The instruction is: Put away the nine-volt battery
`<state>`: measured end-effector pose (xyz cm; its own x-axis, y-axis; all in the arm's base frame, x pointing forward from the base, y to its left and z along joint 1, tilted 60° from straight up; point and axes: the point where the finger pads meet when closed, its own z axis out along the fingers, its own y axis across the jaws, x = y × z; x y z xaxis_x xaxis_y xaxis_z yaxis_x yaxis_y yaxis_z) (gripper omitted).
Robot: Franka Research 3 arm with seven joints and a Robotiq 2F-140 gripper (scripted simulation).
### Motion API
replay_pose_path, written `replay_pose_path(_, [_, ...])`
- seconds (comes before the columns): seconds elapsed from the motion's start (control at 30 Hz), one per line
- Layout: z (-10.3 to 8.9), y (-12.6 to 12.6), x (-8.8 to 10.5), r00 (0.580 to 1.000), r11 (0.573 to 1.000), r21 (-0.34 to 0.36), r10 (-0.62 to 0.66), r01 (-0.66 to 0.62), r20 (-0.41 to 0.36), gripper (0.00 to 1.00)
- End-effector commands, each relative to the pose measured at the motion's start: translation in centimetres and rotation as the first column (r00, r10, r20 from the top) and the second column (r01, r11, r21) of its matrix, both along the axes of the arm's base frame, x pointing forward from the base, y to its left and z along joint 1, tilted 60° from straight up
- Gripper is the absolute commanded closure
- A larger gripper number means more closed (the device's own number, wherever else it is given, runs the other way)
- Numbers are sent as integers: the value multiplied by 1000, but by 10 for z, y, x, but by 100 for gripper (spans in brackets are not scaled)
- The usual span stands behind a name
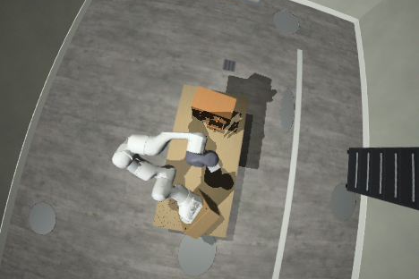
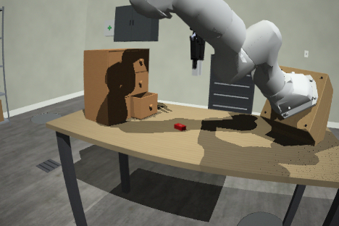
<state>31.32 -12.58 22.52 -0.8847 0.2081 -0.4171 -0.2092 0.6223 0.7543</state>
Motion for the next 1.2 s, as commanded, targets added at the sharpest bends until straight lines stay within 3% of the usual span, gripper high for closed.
replay_pose_path(0.0, [0, 1, -1, 1000, 1000, 7, 0, 0, -9, 80])
replay_pose_path(0.23, [0, 1, -1, 1000, 1000, 7, 0, 0, -9, 80])
replay_pose_path(0.27, [0, 0, 0, 1000, 1000, 1, -1, 1, -1, 0])
replay_pose_path(1.0, [1, -1, 0, 1000, 1000, 2, -1, 1, -3, 0])
replay_pose_path(1.17, [11, -17, -9, 1000, 1000, 7, 0, 0, -9, 0])
